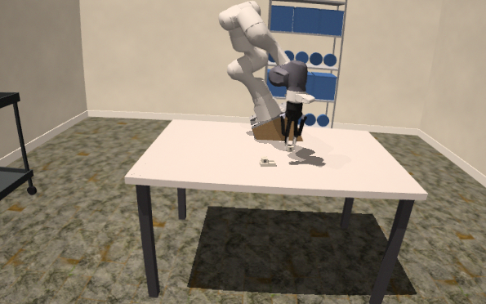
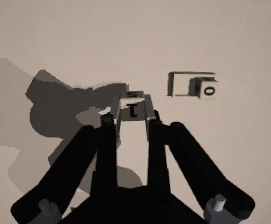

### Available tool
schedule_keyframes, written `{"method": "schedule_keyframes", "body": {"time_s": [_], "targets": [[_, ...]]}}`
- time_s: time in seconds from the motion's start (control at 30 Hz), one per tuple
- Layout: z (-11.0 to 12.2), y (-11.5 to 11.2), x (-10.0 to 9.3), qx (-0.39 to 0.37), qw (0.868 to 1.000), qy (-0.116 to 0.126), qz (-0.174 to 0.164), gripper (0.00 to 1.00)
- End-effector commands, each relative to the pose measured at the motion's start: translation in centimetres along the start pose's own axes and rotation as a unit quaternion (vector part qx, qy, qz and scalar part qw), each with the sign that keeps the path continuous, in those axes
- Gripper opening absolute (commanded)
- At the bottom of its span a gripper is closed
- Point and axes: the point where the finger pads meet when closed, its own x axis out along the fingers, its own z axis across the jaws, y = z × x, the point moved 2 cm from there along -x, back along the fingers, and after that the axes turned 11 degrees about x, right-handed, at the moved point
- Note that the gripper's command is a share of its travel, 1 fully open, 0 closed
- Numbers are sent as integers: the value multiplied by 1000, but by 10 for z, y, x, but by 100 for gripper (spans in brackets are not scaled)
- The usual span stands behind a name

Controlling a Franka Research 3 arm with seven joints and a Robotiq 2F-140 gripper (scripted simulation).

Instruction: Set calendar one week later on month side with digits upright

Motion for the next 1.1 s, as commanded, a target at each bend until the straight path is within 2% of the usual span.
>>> {"method": "schedule_keyframes", "body": {"time_s": [0.0, 0.2, 0.37, 0.6, 1.07], "targets": [[-2, 3, 15, 12, 1000, 5, 5, 16], [-3, 4, 43, 12, 1000, 5, 5, 16], [-3, 4, 59, 12, 1000, 5, 5, 16], [-3, 4, 65, 12, 1000, 5, 5, 16], [-3, 4, 66, 12, 1000, 5, 5, 16]]}}
